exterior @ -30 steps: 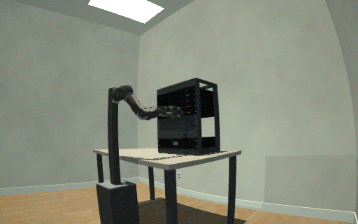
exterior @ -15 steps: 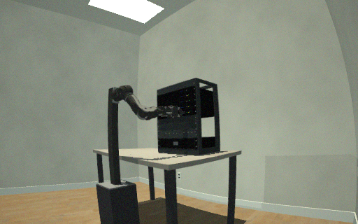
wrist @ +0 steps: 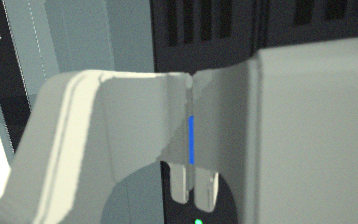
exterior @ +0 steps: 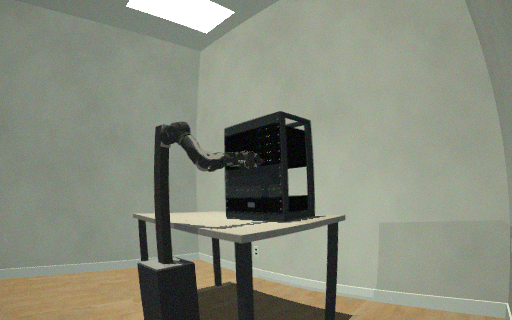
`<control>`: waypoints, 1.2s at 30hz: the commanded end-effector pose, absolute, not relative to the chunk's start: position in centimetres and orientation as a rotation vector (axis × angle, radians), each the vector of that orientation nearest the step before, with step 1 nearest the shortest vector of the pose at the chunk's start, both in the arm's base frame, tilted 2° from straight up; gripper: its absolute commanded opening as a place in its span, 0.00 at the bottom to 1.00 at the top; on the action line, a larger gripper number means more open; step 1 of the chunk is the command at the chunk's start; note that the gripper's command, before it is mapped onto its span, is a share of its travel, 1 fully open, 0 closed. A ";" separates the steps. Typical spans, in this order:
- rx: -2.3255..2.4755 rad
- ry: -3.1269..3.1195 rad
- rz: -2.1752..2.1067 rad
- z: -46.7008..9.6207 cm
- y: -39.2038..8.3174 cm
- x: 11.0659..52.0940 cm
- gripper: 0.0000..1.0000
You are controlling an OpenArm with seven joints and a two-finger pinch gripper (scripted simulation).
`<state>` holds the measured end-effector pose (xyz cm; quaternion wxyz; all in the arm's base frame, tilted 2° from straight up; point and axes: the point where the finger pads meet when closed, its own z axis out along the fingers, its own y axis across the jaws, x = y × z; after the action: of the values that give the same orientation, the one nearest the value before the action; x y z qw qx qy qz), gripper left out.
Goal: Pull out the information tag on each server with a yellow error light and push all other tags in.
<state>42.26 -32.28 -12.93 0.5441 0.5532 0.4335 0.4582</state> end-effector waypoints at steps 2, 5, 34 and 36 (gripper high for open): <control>1.300 1.024 1.095 -12.6 -32.2 42.3 0.00; 1.299 1.025 1.097 -12.5 -32.0 41.9 0.00; 1.299 1.026 1.097 -12.6 -31.6 40.0 0.00; 1.299 1.026 1.097 -12.6 -31.6 40.0 0.00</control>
<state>39.97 -31.80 -12.98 0.5461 0.5523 0.4311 0.4592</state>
